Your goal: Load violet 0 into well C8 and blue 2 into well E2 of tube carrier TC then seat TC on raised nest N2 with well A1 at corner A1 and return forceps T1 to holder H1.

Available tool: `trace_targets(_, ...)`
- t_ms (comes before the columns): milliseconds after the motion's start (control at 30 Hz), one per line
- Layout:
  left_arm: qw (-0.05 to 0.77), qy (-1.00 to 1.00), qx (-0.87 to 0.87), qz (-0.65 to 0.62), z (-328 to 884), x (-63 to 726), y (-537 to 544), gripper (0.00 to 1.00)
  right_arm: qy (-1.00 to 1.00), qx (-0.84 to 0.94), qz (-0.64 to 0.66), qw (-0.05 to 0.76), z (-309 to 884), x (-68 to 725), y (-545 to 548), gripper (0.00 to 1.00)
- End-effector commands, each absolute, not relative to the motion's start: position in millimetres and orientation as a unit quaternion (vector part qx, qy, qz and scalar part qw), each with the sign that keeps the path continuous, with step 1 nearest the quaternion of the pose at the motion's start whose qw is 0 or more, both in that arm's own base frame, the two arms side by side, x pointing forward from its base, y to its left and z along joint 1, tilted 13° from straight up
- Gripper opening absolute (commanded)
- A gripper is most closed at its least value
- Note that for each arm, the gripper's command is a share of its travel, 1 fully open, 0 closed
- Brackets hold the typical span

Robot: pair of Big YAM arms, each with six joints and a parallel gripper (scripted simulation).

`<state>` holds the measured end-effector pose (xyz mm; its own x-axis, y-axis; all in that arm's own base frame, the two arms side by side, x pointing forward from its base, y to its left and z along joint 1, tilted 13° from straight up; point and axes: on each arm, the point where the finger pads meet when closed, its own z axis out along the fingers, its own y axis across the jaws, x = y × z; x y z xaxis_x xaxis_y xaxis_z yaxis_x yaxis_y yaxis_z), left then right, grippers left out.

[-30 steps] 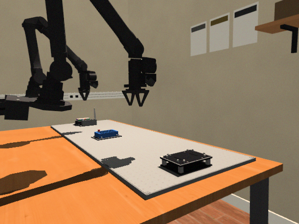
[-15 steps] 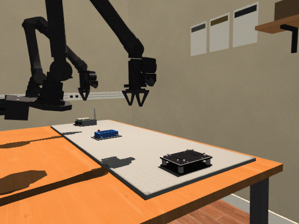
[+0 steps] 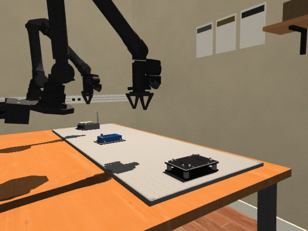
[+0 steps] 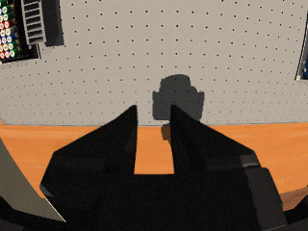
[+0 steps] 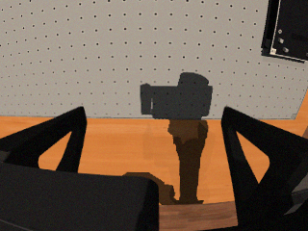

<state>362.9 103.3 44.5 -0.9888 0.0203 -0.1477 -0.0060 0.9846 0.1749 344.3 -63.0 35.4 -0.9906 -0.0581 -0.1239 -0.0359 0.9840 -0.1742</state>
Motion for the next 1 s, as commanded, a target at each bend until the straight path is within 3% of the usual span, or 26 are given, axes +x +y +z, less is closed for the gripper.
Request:
trace_targets(0,0.094,0.991,0.013,0.092,54.4,390.2,116.9,0.24,0.99,-0.011,-0.091,0.104,59.9,375.0,-67.8,1.0)
trace_targets(967,0.082,0.992,0.014,0.091,52.8,444.9,206.9,0.24,0.99,-0.011,-0.091,0.104,59.9,375.0,-67.8,1.0)
